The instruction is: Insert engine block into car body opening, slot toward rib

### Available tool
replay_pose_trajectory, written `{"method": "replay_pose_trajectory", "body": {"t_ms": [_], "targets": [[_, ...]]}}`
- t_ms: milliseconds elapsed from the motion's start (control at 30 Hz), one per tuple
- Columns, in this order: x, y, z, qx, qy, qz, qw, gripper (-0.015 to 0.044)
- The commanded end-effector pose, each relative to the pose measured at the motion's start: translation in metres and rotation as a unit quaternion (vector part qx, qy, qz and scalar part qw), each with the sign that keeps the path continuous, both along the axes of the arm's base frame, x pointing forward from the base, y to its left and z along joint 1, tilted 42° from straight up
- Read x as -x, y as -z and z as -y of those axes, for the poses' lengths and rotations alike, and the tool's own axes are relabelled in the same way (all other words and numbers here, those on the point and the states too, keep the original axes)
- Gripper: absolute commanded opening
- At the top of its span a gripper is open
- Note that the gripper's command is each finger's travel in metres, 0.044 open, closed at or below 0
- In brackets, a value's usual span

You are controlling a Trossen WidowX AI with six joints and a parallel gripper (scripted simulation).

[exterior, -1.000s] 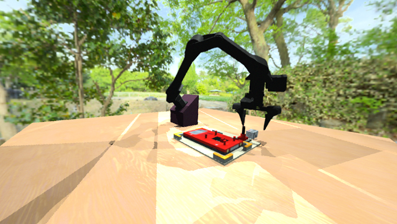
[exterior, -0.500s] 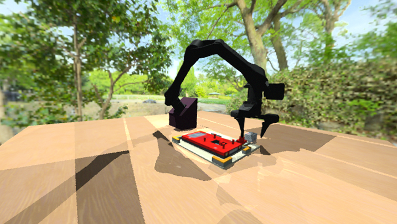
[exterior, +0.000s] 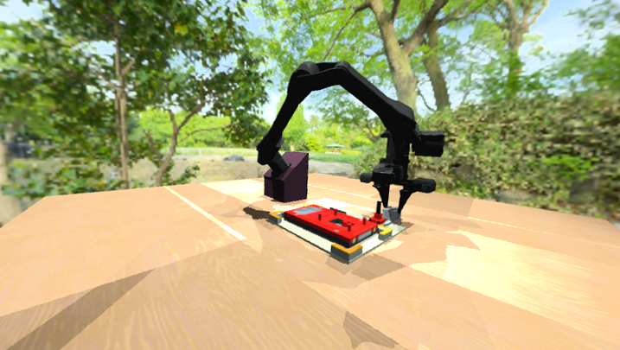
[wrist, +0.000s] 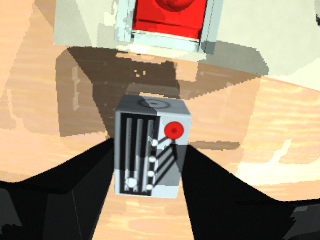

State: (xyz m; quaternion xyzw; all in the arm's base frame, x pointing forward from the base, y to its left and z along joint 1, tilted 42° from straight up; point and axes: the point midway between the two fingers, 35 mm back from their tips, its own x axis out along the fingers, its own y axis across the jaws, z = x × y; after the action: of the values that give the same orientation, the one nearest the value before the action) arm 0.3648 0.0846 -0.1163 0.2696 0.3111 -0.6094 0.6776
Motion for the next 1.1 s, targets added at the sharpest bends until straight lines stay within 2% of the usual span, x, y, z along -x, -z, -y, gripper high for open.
{"method": "replay_pose_trajectory", "body": {"t_ms": [0,67,1067], "targets": [[0.000,0.000,0.001,0.001,-0.002,-0.002,1.000,0.0052],[0.000,-0.001,-0.001,0.001,-0.002,-0.002,1.000,0.0000],[0.002,-0.069,-0.065,-0.002,-0.003,-0.002,1.000,0.0000]]}}
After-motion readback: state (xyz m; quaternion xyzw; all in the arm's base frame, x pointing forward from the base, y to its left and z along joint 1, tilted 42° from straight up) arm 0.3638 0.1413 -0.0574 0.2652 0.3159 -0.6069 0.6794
